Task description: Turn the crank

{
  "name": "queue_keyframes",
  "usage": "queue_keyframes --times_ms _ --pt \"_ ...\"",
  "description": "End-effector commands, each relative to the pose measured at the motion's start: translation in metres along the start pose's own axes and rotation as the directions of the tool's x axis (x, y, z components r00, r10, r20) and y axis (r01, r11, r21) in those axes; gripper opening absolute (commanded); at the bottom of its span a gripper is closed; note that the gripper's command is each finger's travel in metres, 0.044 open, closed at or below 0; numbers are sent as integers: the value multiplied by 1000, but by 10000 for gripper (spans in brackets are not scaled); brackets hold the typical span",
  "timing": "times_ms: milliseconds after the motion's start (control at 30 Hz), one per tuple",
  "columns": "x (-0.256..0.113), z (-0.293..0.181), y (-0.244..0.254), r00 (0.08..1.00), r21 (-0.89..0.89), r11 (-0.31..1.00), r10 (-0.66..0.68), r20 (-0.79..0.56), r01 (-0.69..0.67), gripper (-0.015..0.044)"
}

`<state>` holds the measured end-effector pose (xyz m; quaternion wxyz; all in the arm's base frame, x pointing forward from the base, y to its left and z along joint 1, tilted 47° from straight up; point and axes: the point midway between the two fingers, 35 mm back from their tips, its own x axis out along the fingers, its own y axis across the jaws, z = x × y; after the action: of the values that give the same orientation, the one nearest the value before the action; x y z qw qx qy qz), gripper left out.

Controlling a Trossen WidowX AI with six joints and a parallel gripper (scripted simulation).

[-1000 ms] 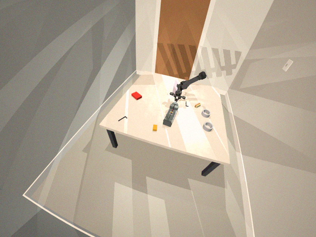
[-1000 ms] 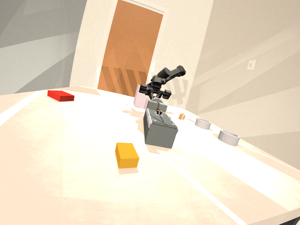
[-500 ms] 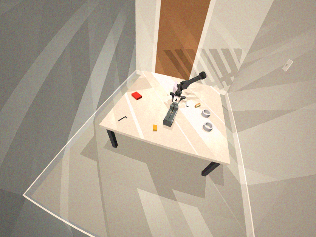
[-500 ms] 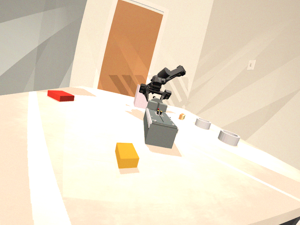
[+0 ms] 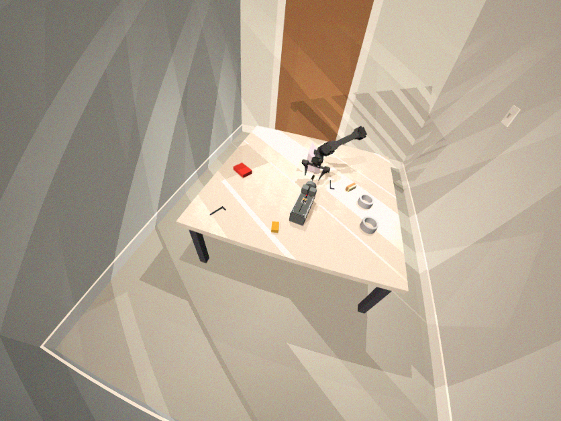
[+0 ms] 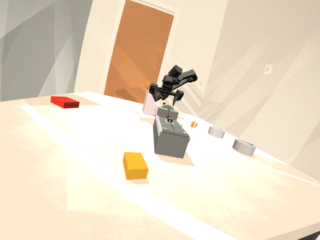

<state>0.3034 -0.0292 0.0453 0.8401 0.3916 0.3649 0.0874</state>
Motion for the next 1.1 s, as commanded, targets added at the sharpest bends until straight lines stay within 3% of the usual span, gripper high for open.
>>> queue_keyframes --times_ms 0,467,1067 --pt "-11 11 4 1000 -14 1000 10 9 -10 440" --pt "-48 48 1 1000 -5 1000 0 4 0 440" --pt "11 124 1 994 -171 980 97 -56 -105 440"
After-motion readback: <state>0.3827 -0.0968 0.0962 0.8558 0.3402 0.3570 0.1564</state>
